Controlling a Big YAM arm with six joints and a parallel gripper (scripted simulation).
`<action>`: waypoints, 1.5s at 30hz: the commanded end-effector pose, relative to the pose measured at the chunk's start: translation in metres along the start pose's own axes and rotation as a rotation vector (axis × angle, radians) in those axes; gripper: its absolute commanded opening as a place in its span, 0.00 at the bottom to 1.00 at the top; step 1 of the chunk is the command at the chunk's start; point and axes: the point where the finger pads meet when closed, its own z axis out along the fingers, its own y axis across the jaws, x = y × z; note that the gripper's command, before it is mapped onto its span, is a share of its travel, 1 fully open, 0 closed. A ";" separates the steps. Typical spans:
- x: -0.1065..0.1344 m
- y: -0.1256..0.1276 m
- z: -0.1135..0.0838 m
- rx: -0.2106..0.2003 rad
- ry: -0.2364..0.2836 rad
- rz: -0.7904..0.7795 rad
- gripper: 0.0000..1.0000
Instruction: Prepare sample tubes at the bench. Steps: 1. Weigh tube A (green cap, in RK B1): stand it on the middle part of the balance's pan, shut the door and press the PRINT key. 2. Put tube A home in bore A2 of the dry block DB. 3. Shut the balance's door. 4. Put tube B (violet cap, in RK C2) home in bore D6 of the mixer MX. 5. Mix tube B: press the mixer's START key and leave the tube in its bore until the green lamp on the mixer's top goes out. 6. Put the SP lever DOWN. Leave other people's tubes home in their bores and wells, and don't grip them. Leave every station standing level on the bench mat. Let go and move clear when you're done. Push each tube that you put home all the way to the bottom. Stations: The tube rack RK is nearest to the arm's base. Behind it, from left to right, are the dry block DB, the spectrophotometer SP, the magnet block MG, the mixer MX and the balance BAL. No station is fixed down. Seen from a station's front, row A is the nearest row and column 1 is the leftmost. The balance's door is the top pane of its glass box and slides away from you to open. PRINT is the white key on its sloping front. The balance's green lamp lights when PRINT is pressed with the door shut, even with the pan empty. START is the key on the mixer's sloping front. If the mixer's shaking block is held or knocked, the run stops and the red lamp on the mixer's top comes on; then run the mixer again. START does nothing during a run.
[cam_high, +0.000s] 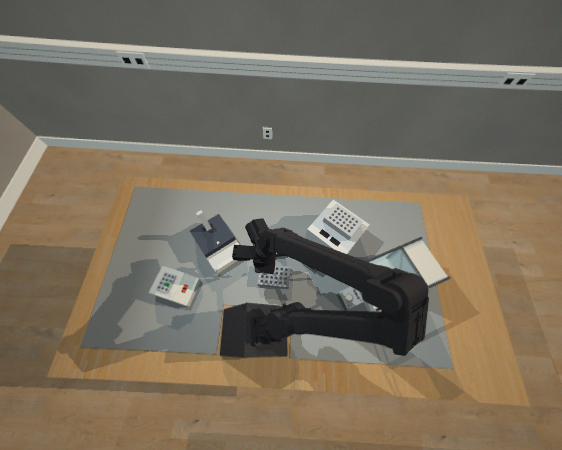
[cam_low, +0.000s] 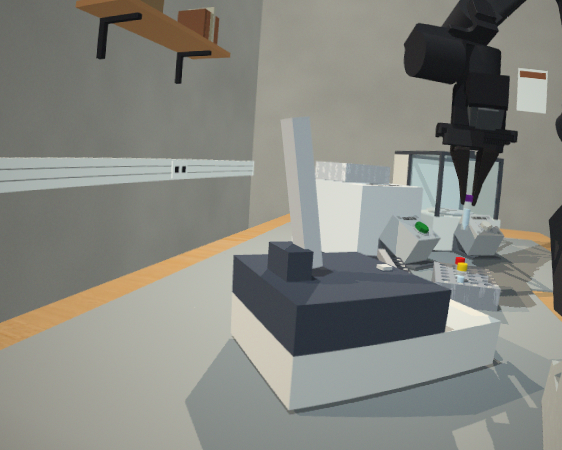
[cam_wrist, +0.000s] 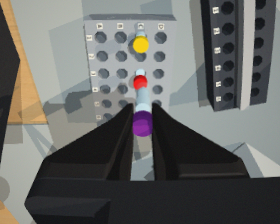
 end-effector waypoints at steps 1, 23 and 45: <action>-0.006 -0.019 -0.020 0.033 -0.017 0.022 0.09; -0.007 -0.019 -0.053 0.035 -0.022 0.024 0.09; -0.007 -0.019 -0.088 0.035 -0.026 0.025 0.09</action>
